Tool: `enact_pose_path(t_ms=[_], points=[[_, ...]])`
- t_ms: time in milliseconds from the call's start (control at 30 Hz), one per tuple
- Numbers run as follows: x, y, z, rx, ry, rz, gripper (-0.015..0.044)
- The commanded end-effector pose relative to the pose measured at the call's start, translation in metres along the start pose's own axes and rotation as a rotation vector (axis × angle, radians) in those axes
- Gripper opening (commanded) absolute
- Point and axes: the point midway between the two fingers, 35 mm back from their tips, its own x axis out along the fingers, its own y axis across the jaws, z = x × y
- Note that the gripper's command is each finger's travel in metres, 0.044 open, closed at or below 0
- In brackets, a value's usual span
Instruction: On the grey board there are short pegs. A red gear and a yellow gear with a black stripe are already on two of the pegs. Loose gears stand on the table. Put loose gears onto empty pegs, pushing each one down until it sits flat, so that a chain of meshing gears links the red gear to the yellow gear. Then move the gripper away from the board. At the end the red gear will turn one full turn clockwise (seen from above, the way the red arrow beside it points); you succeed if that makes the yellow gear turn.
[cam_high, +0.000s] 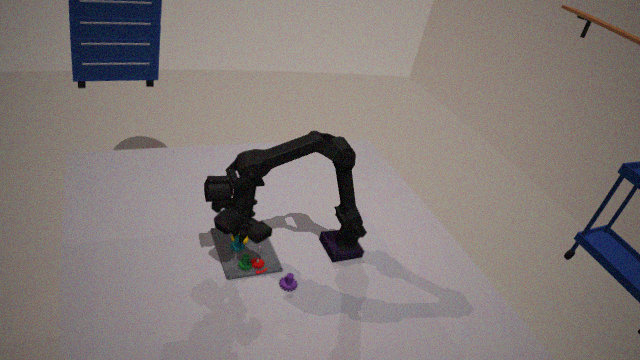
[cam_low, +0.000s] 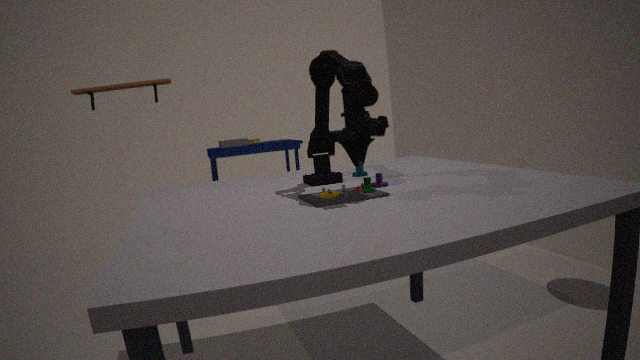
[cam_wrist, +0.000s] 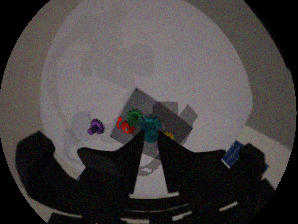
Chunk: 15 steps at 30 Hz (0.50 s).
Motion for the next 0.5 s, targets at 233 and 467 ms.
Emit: enact_pose_path(t_ms=[233,467], points=[[-0.0015,-0.0011,-0.0002,-0.260,0.002,-0.004,0.0000],[-0.0019,-0.0012,-0.0002,-0.463,0.002,-0.003,0.0000]])
